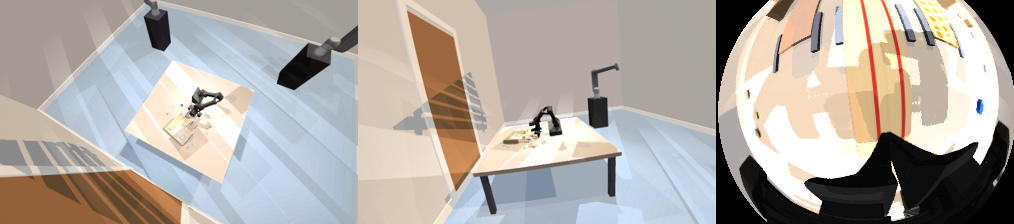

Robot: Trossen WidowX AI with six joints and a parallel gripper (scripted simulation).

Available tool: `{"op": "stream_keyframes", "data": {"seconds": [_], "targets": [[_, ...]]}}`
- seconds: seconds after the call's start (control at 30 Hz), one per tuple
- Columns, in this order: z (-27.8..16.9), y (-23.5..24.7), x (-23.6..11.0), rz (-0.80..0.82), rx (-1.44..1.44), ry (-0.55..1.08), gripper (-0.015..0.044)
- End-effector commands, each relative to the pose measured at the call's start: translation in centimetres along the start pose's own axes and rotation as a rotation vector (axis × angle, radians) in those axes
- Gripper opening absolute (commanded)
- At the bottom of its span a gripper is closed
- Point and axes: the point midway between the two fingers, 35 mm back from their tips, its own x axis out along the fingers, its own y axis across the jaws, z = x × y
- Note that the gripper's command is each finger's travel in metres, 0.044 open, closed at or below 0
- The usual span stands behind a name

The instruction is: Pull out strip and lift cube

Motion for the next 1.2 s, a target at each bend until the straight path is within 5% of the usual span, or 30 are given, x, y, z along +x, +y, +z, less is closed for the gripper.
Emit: {"op": "stream_keyframes", "data": {"seconds": [0.0,1.17], "targets": [[-1.6,-0.1,0.6,0.000,0.014,0.037,0.0000],[-3.5,-0.1,0.6,0.000,0.015,0.038,0.0000]]}}
